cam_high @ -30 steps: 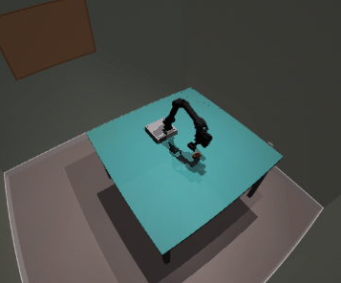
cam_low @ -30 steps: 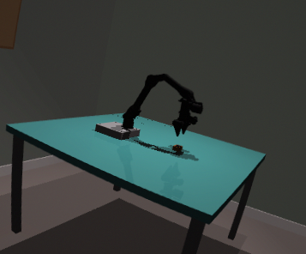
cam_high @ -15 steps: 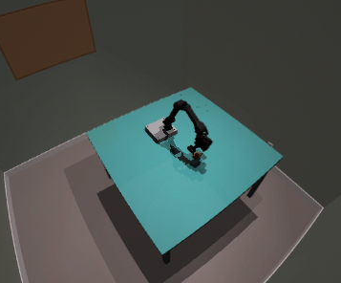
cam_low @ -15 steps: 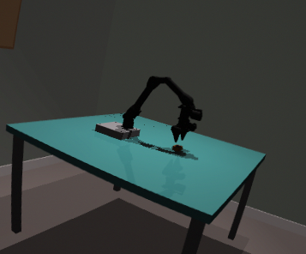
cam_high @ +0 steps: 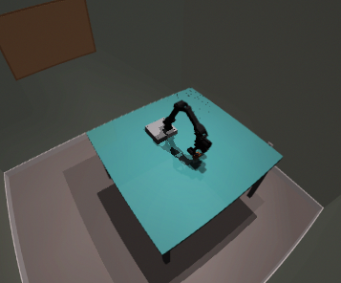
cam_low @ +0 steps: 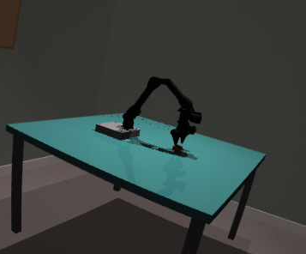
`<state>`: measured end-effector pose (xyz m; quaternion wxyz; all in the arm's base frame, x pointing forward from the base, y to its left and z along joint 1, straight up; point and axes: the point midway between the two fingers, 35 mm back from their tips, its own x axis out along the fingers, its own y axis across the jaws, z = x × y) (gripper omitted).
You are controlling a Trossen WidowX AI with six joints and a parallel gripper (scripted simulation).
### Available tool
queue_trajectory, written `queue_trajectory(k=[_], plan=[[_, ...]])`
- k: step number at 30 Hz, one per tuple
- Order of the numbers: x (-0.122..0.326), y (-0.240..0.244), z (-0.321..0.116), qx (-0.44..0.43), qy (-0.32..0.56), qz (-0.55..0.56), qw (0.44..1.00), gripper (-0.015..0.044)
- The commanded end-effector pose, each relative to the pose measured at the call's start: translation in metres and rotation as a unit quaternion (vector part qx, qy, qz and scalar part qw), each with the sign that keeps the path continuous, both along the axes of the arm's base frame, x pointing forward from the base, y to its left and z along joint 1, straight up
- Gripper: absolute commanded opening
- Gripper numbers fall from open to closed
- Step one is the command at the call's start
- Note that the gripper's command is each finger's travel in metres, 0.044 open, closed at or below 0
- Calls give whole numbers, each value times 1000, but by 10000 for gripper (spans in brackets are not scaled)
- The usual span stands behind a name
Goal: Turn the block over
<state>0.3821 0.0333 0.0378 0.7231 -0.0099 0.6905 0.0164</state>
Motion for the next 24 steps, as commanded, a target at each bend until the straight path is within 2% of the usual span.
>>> queue_trajectory(k=[1, 13, 18, 24], plan=[[-1, -1, -9, -3, 3, -2, 1000, 440], [0, -1, -26, -3, 3, -2, 1000, 440], [0, -1, -26, -3, 3, -2, 1000, 309], [0, -1, -26, -3, 3, -2, 1000, 269]])
